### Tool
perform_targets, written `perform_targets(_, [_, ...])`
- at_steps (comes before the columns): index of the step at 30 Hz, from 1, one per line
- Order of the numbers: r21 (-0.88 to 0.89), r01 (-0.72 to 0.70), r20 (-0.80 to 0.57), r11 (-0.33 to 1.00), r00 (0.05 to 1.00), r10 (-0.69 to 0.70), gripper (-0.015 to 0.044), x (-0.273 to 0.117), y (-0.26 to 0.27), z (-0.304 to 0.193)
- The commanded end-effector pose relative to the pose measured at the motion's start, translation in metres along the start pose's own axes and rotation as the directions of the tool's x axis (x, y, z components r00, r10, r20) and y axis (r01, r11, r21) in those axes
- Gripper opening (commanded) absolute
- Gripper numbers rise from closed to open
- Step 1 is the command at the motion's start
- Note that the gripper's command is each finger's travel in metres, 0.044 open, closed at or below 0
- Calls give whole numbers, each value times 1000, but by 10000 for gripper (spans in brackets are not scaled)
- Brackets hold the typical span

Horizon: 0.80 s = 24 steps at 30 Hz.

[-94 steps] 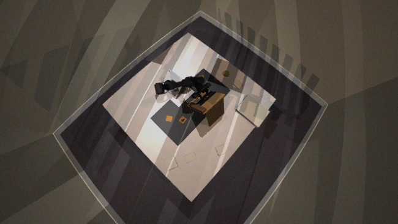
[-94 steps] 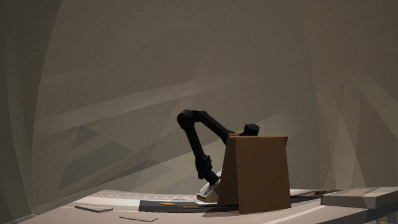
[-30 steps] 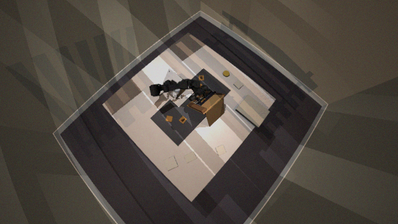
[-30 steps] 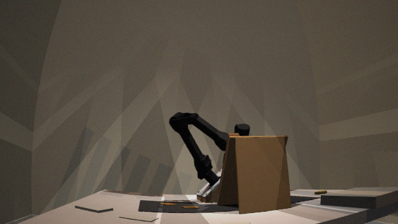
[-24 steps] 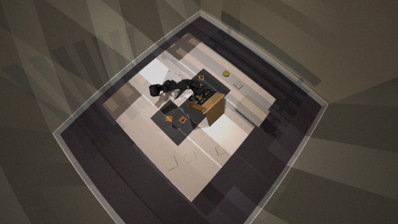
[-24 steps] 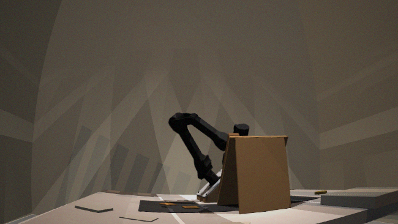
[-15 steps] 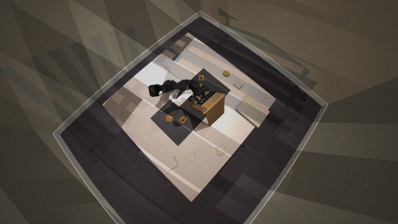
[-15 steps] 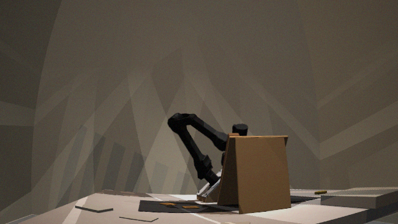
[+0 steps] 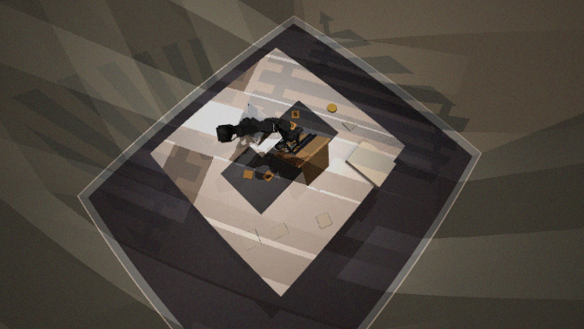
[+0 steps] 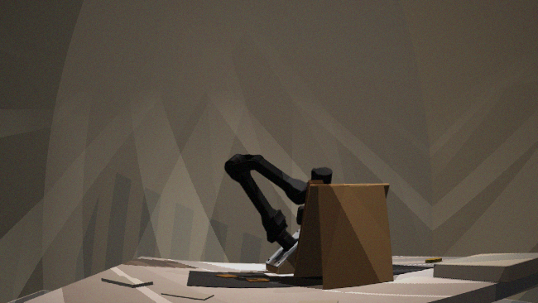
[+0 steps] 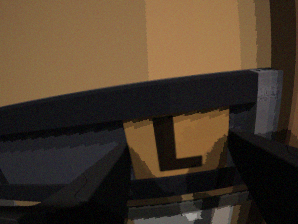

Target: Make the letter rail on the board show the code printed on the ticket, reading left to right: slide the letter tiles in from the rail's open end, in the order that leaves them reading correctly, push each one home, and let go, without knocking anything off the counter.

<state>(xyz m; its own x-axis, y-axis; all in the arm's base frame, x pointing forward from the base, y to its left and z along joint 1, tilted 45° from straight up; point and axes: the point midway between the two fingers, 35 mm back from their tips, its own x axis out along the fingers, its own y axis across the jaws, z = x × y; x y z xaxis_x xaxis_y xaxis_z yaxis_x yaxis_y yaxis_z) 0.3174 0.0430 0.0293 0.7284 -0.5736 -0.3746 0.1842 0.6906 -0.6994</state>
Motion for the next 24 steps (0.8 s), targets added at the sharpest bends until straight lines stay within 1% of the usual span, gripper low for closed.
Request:
perform_targets(1, [-3, -3, 1, 1000, 1000, 3, 0, -1, -2, -1])
perform_targets(7, [-3, -3, 1, 1000, 1000, 3, 0, -1, -5, -1])
perform_targets(18, [-3, -3, 1, 1000, 1000, 3, 289, -4, -4, 0])
perform_targets(24, [-3, -4, 1, 1000, 1000, 4, 295, -12, -4, 1])
